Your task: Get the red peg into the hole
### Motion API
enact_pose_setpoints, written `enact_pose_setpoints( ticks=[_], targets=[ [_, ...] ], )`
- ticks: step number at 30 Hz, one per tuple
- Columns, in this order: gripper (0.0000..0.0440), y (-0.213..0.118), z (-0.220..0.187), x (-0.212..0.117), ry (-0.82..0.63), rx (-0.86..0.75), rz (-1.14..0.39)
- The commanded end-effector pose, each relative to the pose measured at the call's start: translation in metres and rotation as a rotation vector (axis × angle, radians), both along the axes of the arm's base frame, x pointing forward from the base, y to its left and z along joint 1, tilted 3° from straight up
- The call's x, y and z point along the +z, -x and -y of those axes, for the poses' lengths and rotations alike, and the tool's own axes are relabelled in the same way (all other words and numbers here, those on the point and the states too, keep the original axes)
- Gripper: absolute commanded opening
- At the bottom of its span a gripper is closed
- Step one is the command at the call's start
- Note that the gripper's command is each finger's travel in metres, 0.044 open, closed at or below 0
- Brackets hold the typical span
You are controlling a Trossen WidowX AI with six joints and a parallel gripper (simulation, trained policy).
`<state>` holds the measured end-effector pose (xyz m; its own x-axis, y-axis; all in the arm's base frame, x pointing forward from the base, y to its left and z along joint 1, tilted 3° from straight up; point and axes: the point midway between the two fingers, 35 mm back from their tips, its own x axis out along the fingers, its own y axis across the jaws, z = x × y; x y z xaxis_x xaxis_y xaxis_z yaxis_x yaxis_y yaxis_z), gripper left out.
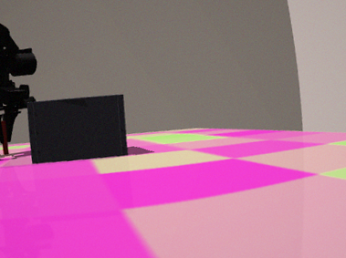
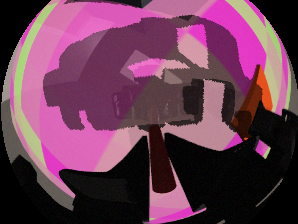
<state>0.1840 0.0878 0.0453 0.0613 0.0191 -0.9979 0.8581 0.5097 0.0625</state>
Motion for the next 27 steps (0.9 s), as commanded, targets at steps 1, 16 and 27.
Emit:
enact_pose_setpoints(
  ticks=[1, 16, 27],
  targets=[
    [0.0, -0.004, 0.006, 0.012, 0.024, 0.03, 0.039],
    [0.0, -0.025, 0.037, 0.072, 0.14, 0.138, 0.165],
    [0.0, -0.051, 0.072, 0.109, 0.207, 0.116, 0.23]
  ],
)
